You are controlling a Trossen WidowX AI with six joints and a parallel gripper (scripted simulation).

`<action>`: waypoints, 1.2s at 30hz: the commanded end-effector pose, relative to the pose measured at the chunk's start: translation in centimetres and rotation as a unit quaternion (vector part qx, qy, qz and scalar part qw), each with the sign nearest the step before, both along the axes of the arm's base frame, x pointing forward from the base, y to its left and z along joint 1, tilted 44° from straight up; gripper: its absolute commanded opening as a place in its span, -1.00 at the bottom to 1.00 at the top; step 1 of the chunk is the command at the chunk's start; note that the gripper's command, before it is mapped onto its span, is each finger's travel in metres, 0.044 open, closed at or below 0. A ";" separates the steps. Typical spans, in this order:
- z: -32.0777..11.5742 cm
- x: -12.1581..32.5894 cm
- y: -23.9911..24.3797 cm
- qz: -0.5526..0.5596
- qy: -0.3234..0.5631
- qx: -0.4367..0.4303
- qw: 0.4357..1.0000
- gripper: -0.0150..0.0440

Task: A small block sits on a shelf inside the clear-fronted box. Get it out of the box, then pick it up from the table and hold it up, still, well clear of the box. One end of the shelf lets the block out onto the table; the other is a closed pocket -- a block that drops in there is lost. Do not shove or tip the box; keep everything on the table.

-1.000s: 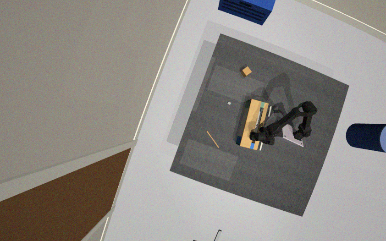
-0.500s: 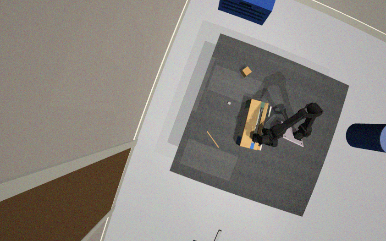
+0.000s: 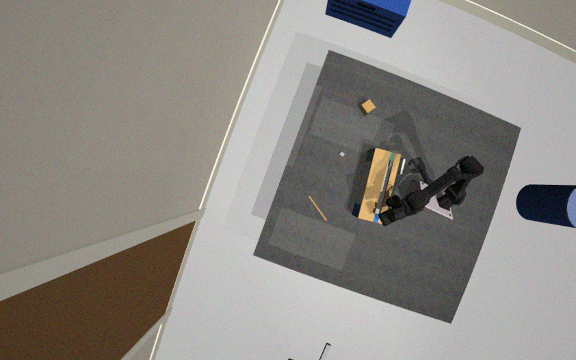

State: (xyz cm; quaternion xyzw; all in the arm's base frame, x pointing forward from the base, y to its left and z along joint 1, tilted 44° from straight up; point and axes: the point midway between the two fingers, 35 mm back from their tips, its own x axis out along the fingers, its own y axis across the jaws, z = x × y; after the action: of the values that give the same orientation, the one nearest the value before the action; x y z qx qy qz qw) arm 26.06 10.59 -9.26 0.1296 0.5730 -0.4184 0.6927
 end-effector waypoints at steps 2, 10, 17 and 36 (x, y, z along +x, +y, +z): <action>-0.8 -1.0 0.8 0.367 0.164 -0.040 0.915 0.47; -1.3 -1.9 1.8 0.619 0.297 -0.080 0.722 0.47; -1.6 -2.4 2.3 0.737 0.374 -0.101 0.554 0.47; -2.3 -3.8 3.7 0.843 0.522 -0.130 -0.010 0.47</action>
State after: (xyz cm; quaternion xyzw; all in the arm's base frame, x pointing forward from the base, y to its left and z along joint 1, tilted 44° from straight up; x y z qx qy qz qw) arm 24.02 14.50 -10.22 -0.6537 0.5760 0.2655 0.4128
